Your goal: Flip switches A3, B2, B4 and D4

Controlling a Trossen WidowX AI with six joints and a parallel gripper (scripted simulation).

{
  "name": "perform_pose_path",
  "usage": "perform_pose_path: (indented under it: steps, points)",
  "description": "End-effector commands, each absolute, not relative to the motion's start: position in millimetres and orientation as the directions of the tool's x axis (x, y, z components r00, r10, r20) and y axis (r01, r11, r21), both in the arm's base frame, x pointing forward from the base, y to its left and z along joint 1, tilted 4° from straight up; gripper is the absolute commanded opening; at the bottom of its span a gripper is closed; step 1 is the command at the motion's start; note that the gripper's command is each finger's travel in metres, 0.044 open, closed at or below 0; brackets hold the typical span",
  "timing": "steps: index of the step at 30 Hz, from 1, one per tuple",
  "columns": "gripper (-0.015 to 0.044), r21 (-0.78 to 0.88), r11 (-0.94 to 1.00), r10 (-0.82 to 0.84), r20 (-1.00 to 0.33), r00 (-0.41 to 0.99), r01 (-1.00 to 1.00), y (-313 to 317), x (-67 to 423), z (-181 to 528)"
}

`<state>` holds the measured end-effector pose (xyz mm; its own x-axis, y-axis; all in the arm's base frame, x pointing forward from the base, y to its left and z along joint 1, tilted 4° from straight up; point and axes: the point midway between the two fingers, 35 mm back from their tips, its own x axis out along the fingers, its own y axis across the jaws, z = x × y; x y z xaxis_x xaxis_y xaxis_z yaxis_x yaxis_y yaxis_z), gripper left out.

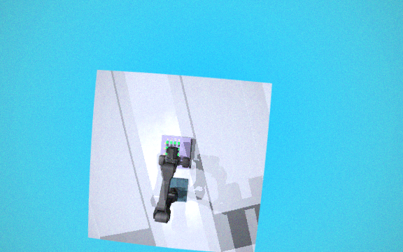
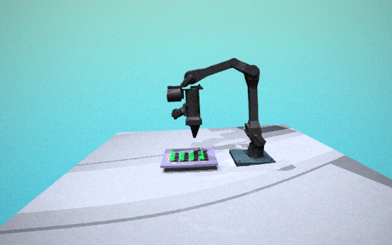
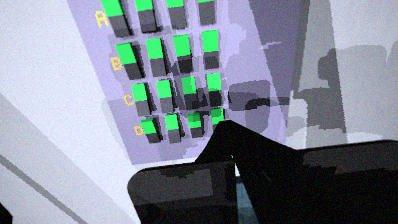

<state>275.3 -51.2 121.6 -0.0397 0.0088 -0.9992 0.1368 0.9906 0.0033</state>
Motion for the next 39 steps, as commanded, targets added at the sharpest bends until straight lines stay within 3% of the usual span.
perform_pose_path:
  steps: [1,39]
  points:
    - [0.0000,0.000,0.991,0.005,-0.999,-0.040,0.134,-47.0,240.4,122.4]
    - [0.0000,0.000,0.991,0.002,-1.000,-0.015,0.134,-45.5,229.8,62.5]
